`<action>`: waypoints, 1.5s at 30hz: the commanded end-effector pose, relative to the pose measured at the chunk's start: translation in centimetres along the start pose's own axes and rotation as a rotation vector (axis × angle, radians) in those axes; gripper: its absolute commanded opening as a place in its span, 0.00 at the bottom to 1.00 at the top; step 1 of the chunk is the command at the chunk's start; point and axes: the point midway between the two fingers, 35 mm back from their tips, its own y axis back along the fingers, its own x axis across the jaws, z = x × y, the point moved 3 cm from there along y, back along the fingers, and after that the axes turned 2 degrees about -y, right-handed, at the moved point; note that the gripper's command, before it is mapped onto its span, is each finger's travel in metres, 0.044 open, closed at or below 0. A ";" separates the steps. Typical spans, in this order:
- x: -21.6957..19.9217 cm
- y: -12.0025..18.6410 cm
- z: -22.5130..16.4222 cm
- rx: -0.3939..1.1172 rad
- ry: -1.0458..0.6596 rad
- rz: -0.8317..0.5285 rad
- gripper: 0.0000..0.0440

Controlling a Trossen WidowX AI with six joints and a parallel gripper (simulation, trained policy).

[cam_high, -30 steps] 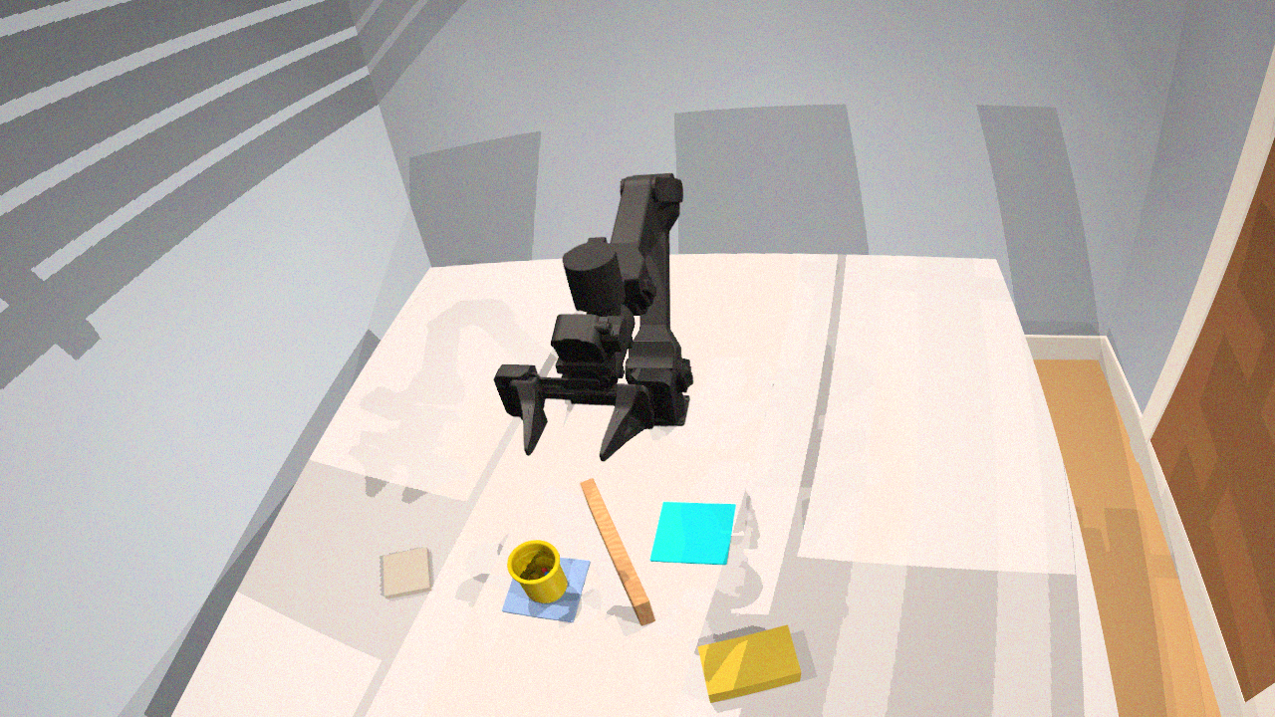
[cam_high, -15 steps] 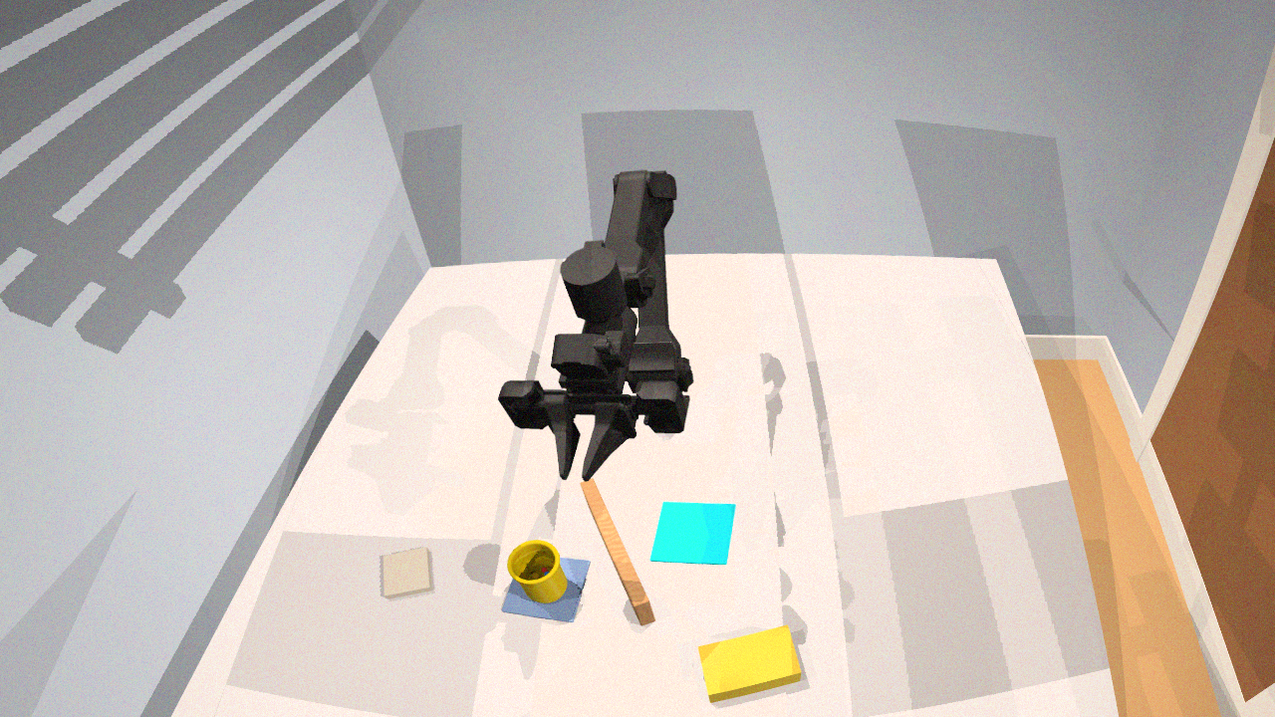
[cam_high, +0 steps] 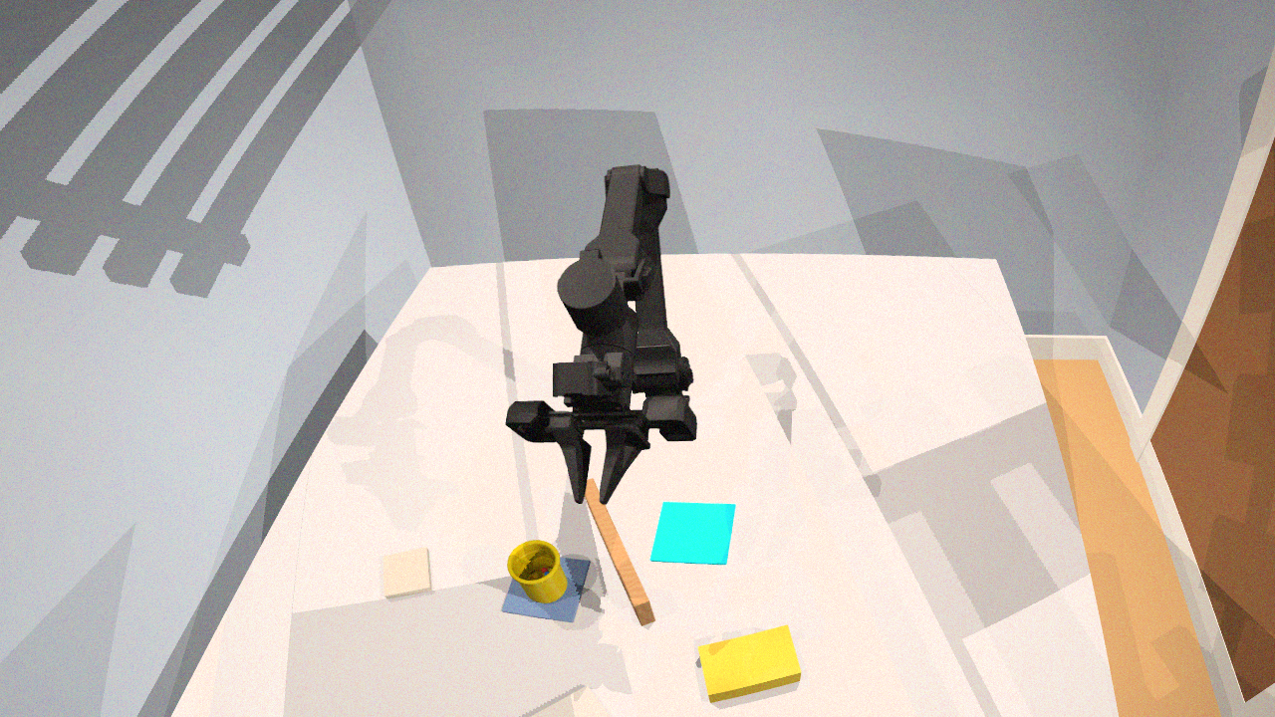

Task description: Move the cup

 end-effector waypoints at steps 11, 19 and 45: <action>0.7 -1.5 -0.7 0.203 -0.053 -0.028 0.24; 0.8 -2.2 -1.3 0.326 -0.065 -0.055 0.26; -0.5 -3.5 -3.7 0.723 -0.009 -0.159 0.31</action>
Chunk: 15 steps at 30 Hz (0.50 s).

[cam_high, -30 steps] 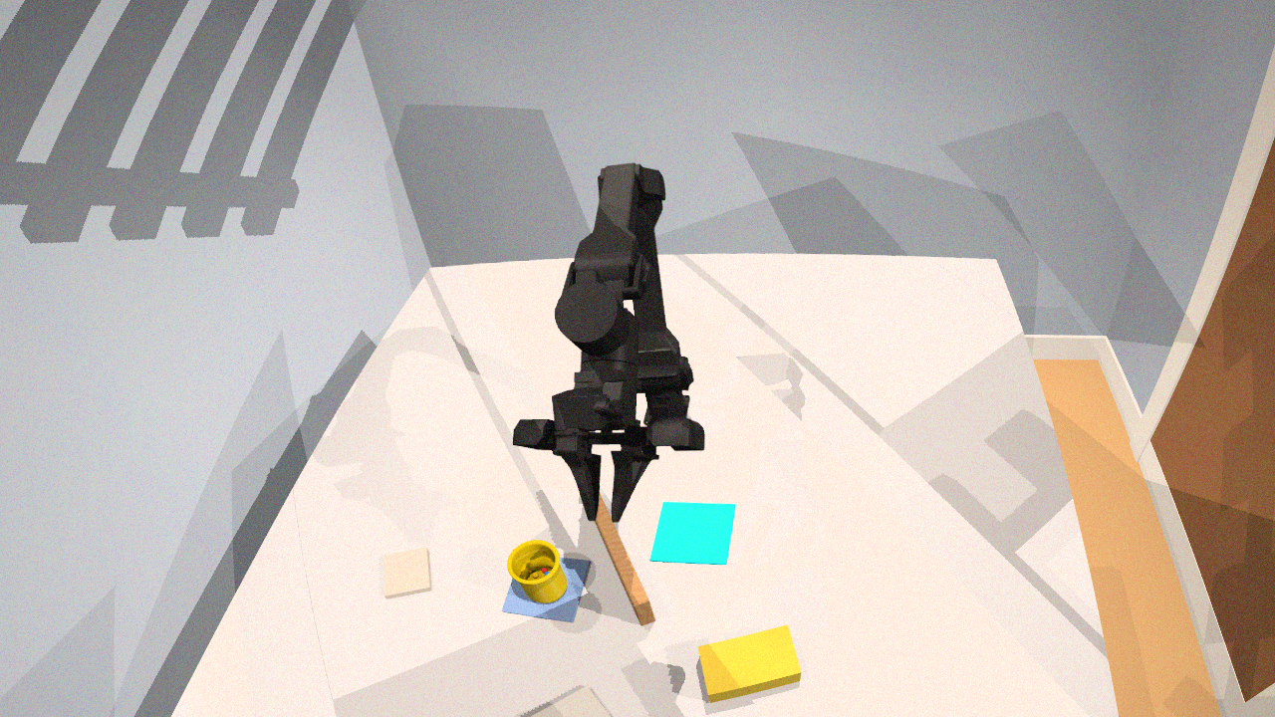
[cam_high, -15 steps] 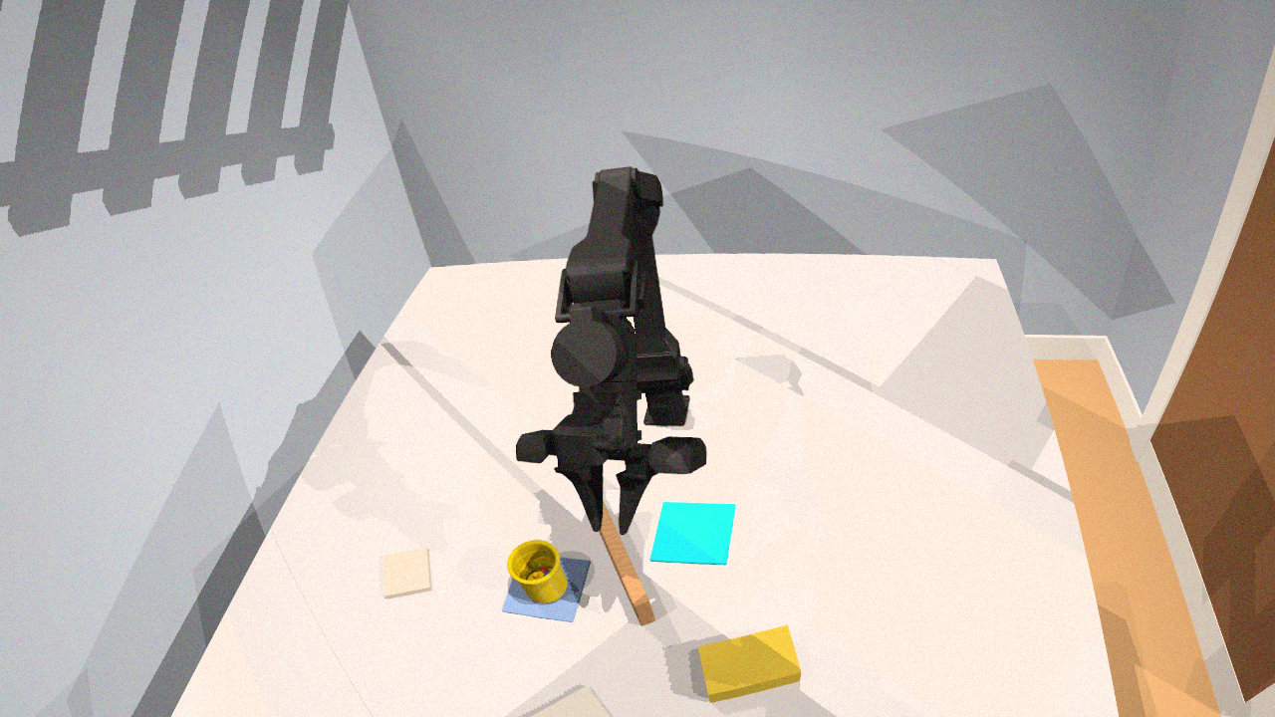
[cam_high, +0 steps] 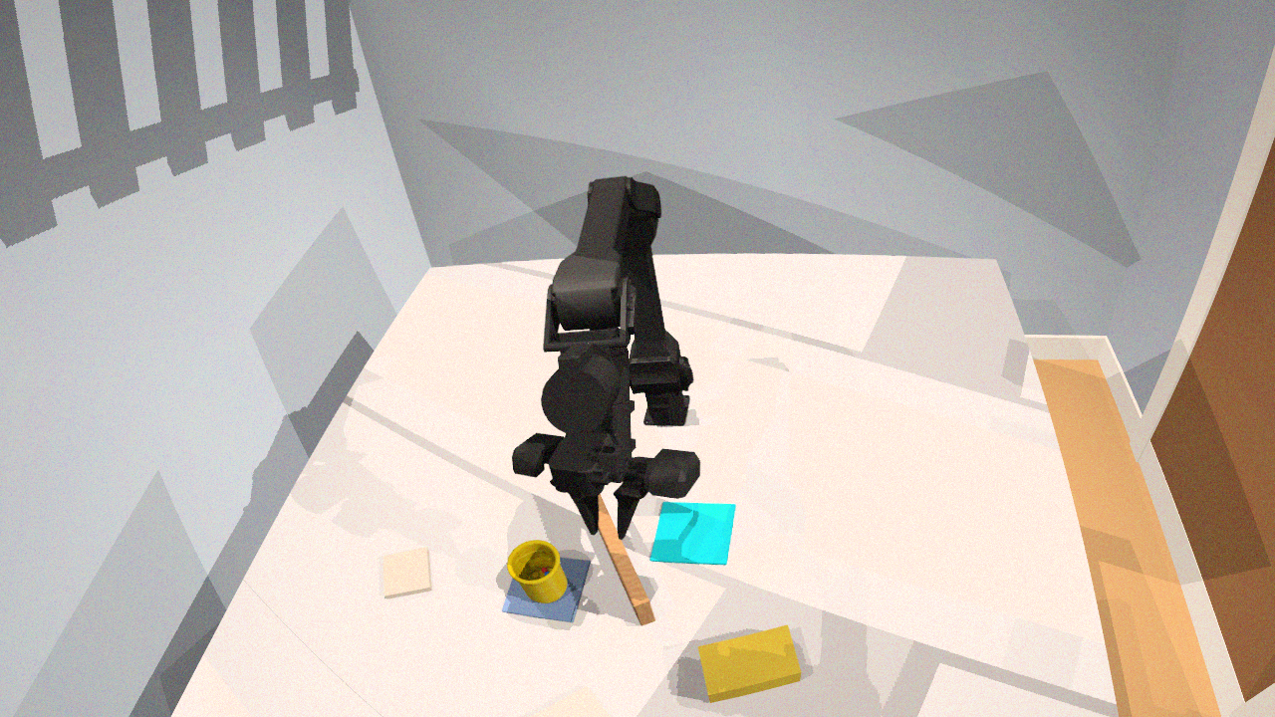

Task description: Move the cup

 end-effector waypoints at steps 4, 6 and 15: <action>-0.7 -0.9 -0.2 0.093 0.031 -0.036 0.30; -1.1 -1.2 -0.3 0.121 0.041 -0.046 0.30; -2.8 -2.6 -0.7 0.249 0.091 -0.084 0.31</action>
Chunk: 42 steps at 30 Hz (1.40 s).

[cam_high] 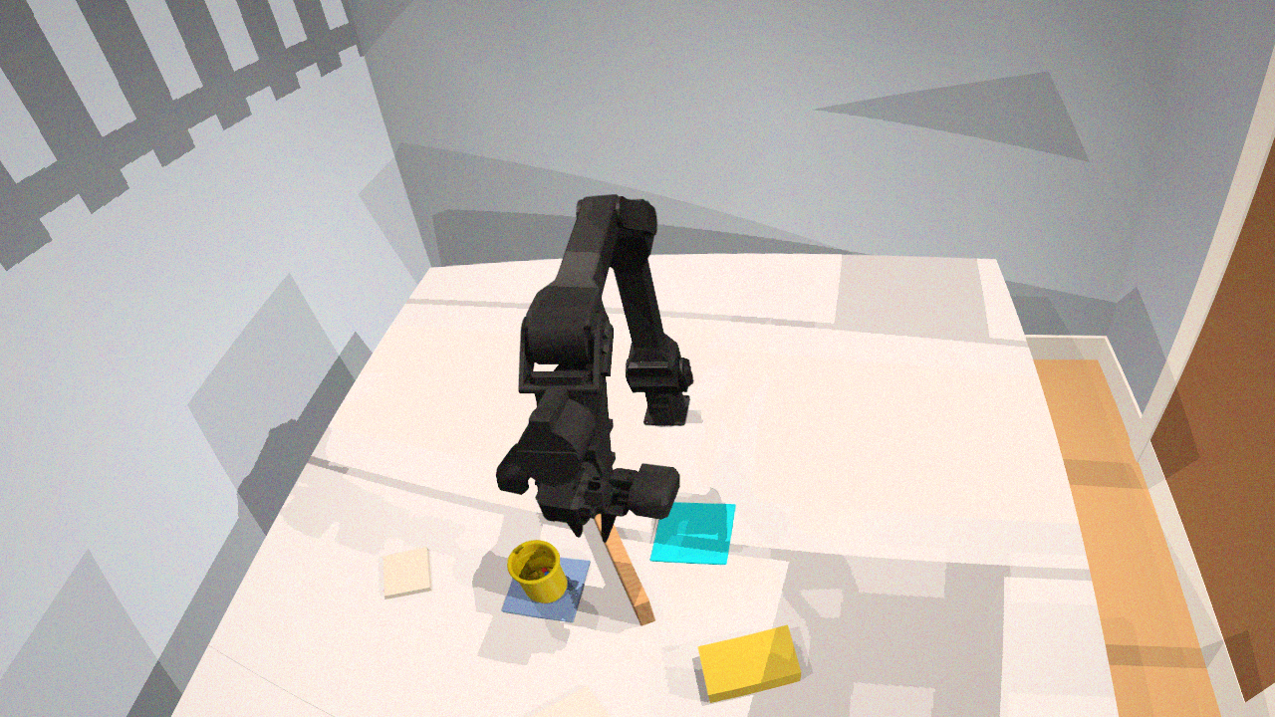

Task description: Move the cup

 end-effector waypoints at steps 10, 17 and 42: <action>-2.5 -2.5 -0.3 0.157 0.072 -0.037 0.31; -4.0 -4.2 -0.5 0.213 0.106 -0.047 0.33; -6.4 -13.0 -2.8 0.337 0.275 -0.003 0.39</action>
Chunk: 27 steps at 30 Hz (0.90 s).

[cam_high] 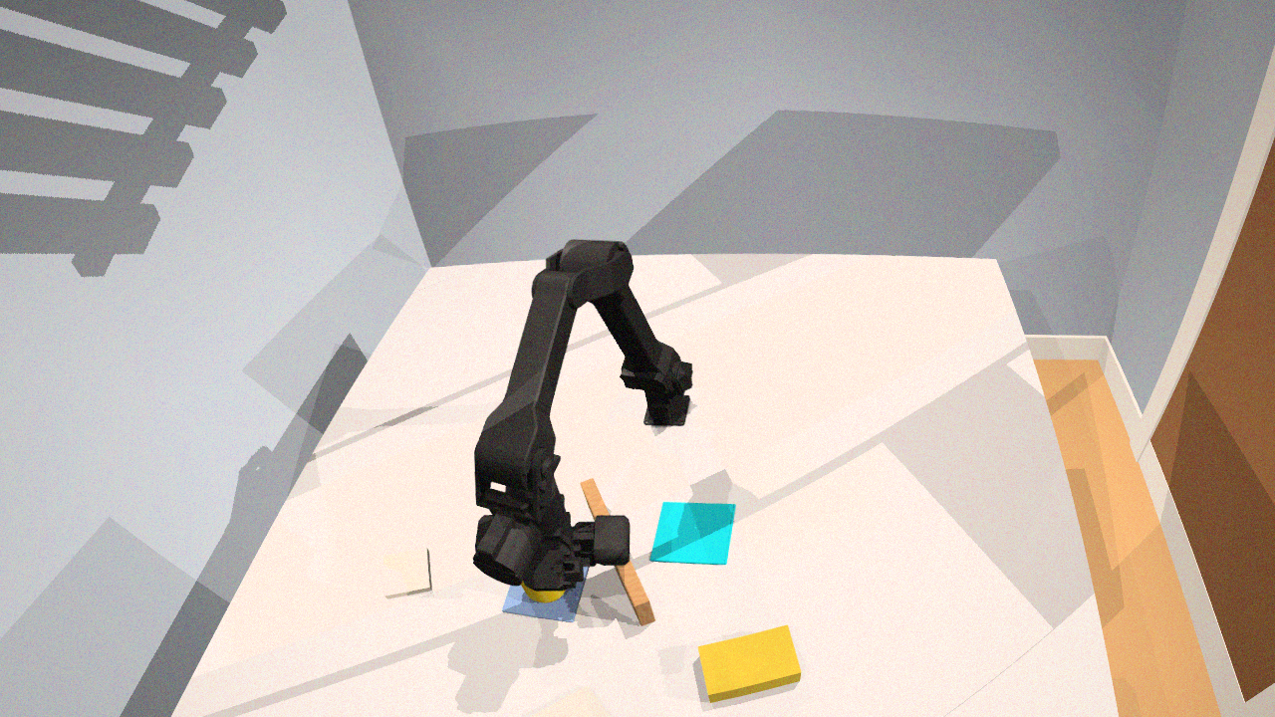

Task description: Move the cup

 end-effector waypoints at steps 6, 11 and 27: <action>0.1 -1.4 -0.3 0.026 0.111 0.015 0.09; 0.3 -0.8 -0.5 0.026 0.168 0.021 0.03; 2.8 3.5 -1.1 -0.004 0.287 0.038 0.07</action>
